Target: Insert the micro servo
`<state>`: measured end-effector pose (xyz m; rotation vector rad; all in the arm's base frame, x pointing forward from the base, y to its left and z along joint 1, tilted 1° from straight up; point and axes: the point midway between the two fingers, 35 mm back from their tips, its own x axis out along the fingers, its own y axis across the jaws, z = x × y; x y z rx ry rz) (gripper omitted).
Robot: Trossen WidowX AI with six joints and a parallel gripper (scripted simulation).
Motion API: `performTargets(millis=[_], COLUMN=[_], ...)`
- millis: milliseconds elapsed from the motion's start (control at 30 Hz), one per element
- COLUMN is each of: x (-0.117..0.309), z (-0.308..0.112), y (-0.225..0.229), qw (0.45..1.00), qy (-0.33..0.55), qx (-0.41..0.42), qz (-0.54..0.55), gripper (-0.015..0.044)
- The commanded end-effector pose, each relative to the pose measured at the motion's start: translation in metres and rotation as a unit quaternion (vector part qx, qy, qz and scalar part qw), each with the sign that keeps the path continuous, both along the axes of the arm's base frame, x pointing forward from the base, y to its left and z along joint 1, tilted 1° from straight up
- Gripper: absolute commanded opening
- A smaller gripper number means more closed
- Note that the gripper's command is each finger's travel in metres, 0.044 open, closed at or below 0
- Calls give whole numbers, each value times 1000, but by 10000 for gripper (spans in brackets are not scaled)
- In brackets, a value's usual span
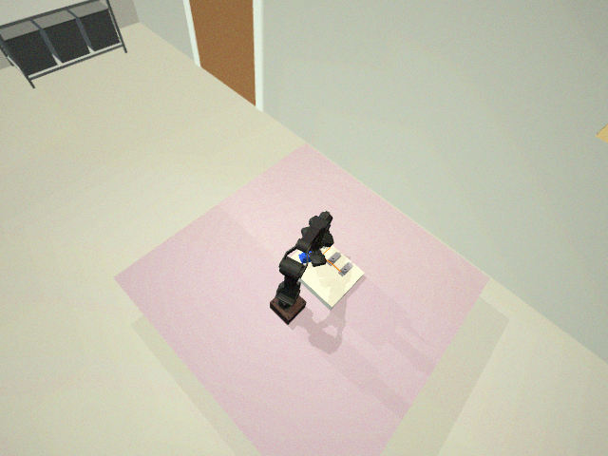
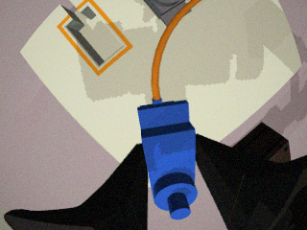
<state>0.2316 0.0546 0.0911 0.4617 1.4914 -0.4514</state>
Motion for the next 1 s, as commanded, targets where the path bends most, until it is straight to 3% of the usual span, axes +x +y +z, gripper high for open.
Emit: performTargets(millis=[0,433,700,967], x=[2,2,4,32], z=[2,2,2,3], y=[1,1,1,0], qw=[999,967,966,966], qy=[-4,-3,-3,-4], qx=[-2,-9,-10,-10], qz=[50,255,258,258], gripper=[0,0,0,0])
